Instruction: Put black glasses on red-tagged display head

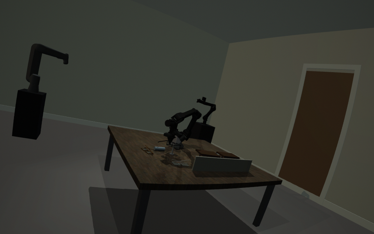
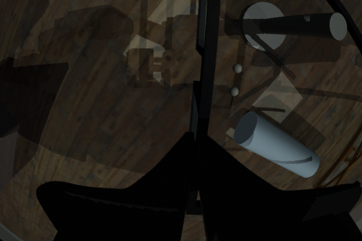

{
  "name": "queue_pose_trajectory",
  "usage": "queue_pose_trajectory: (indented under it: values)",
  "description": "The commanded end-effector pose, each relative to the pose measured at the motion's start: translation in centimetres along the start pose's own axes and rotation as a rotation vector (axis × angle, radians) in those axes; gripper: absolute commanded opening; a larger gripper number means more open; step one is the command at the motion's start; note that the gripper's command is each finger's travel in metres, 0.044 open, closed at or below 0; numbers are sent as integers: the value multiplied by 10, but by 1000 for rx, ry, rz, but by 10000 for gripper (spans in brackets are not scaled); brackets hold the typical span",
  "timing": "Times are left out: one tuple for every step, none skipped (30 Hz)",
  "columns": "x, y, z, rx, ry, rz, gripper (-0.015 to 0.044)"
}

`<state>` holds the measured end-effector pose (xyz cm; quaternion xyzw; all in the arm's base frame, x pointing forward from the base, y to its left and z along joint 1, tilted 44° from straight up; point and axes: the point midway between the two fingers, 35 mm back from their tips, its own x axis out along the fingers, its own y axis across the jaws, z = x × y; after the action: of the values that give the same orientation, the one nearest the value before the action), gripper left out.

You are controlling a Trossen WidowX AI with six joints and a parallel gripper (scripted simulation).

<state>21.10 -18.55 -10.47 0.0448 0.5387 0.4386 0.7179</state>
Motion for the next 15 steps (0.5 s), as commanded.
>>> queue_pose_trajectory:
  values:
    - [2,3,-2,-4,5,6,0]
    - [2,3,-3,-4,5,6,0]
    - [2,3,-3,-4,5,6,0]
    - [2,3,-3,-4,5,6,0]
    - [2,4,-4,-4,5,6,0]
    - [2,4,-5,-4,5,6,0]
    - [2,5,-5,-4,5,6,0]
    - [2,5,-6,-4,5,6,0]
    - [2,5,-7,-3,5,6,0]
    - [2,6,-8,-3,5,6,0]
    - [2,6,-9,-3,5,6,0]
    - [2,7,-9,-3,5,6,0]
    - [2,7,-10,-3,5,6,0]
    - [2,8,-11,-3,5,6,0]
    - [2,8,-12,-3,5,6,0]
